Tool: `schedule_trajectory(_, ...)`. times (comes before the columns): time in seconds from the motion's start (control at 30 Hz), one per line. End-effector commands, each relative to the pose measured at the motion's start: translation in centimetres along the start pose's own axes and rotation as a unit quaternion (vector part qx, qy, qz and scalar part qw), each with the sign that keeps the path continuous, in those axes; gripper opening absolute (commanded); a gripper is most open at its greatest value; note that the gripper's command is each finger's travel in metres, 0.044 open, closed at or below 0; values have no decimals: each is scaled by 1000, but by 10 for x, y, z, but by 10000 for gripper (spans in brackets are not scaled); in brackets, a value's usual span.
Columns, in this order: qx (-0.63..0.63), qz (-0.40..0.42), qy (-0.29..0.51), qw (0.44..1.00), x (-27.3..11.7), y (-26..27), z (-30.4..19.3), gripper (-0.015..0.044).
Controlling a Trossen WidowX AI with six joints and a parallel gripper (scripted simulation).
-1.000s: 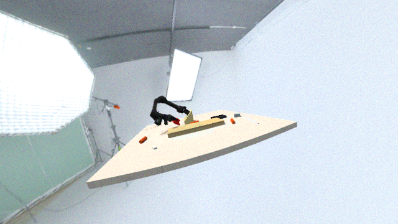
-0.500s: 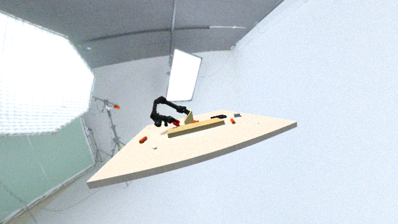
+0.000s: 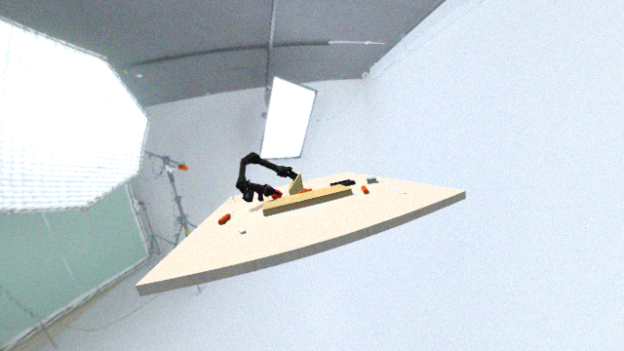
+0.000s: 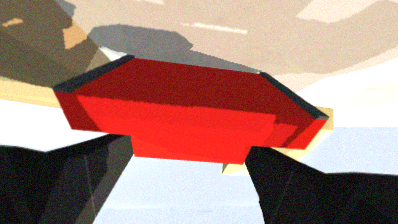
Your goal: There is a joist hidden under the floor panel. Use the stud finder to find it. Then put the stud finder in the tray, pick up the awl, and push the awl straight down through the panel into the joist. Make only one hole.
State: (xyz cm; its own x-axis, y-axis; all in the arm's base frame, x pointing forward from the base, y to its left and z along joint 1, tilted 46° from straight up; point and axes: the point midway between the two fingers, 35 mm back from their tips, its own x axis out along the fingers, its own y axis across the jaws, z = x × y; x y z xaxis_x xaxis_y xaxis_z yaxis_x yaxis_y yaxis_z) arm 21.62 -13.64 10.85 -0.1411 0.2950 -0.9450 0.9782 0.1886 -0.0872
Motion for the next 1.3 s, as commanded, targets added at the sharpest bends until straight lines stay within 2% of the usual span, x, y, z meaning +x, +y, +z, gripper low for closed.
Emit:
schedule_trajectory(0.0, -1, -1, 2, 1000, 1, 0, 1, 157)
schedule_trajectory(0.3, -1, -1, 1, 1000, -1, 0, 5, 381)
schedule_trajectory(1.27, -1, -1, 1, 1000, -2, 0, 6, 381)
